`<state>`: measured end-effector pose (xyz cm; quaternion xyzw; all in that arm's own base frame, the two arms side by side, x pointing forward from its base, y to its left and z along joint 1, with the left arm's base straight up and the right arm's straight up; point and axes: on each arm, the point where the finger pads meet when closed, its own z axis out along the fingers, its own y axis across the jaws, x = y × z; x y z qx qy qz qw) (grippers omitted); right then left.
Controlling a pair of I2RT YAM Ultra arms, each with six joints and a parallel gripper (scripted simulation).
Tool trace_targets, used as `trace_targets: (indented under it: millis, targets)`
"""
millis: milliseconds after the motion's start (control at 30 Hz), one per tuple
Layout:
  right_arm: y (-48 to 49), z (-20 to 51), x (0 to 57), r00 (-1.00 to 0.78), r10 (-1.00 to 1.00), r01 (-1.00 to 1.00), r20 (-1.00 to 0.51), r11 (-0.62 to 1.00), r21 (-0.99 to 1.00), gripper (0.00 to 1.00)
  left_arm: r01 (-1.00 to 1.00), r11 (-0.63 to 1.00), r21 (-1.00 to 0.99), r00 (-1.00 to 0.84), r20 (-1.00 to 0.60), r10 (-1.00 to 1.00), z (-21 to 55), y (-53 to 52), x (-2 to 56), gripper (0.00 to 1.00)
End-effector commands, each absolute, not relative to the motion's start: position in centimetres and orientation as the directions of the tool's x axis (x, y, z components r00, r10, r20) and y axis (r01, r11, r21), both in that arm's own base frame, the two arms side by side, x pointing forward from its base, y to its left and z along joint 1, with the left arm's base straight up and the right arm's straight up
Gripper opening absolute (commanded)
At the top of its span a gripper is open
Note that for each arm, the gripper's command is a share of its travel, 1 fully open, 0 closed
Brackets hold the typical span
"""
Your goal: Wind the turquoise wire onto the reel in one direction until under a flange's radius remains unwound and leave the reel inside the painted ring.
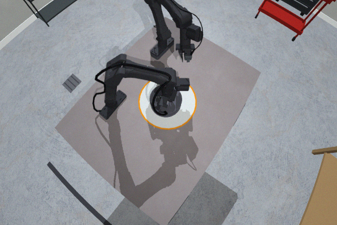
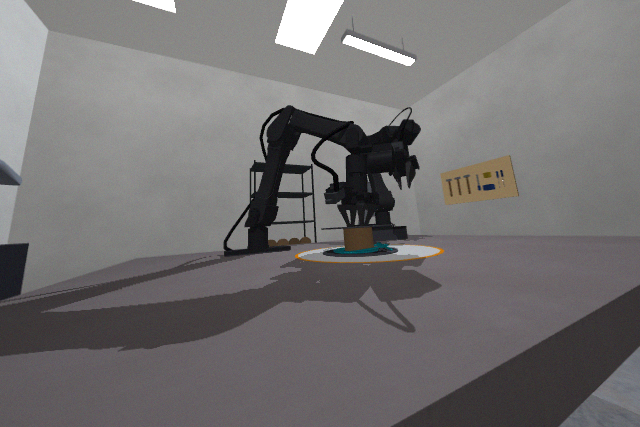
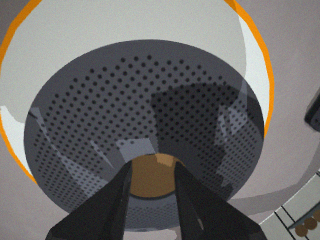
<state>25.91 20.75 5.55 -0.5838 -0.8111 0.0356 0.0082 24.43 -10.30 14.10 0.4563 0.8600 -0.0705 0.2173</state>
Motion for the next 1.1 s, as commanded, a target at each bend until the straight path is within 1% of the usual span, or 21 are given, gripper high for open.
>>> trace_targets:
  millis: [0,133,200,367,567,700,1067]
  targets:
    - [21.9,6.7,27.0,-0.304,0.953,0.953,0.0,0.304,0.0,0.52,0.621,0.783,0.011,-0.743,-0.308,0.594,16.0,-7.6,24.1,0.25]
    - [21.9,6.7,27.0,-0.304,0.953,0.953,0.0,0.304,0.0,0.52,0.457,0.889,-0.014,-0.868,-0.225,0.442,16.6,-5.8,23.9,0.25]
    - [21.9,6.7,27.0,-0.304,0.953,0.953,0.0,0.304,0.0,0.52,0.457,0.889,-0.014,-0.868,-0.225,0.442,16.6,-5.8,23.9,0.25]
    - [21.9,6.7,27.0,-0.304,0.953,0.953,0.0,0.304,0.0,0.52,0.245,0.969,-0.021,-0.963,-0.118,0.241,17.5,-4.6,23.9,0.25]
    - [21.9,6.7,27.0,-0.304,0.953,0.953,0.0,0.304,0.0,0.52,0.075,0.997,-0.011,-0.996,-0.05,0.074,18.6,-3.7,24.3,0.25]
    - [21.9,6.7,27.0,-0.304,0.953,0.953,0.0,0.304,0.0,0.52,0.016,1.0,-0.01,-0.998,-0.059,0.016,19.0,-3.7,25.0,0.25]
    - [21.9,6.7,27.0,-0.304,0.953,0.953,0.0,0.304,0.0,0.52,-0.007,1.0,-0.01,-0.998,-0.055,-0.008,18.8,-4.3,24.9,0.25]
